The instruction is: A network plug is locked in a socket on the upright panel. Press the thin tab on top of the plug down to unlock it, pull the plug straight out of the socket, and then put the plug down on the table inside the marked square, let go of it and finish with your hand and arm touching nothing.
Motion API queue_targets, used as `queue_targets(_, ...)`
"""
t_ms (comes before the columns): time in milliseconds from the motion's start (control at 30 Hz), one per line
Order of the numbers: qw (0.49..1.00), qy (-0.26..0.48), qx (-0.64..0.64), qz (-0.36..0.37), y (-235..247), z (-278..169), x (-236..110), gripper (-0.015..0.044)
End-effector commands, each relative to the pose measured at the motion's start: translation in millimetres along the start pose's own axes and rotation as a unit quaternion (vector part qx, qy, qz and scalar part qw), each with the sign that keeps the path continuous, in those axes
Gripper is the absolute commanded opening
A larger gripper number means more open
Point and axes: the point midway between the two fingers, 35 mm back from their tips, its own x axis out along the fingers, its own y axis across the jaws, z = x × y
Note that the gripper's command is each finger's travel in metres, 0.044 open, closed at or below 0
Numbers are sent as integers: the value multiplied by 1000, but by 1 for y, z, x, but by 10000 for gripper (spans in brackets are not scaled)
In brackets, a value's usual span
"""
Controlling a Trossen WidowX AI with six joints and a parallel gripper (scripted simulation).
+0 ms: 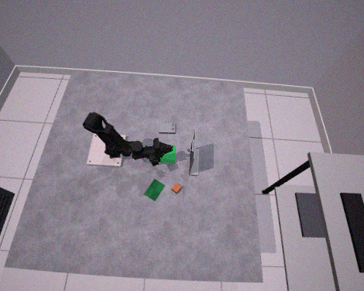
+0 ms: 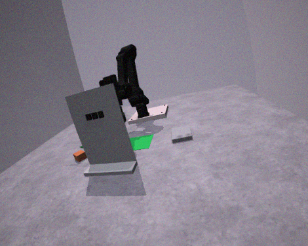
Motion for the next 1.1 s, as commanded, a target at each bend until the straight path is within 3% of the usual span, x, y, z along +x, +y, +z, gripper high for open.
queue_targets(0,1000,-3,2,2,1,5,15,156)
queue_targets(1067,1000,-3,1,4,1,19,66,156)
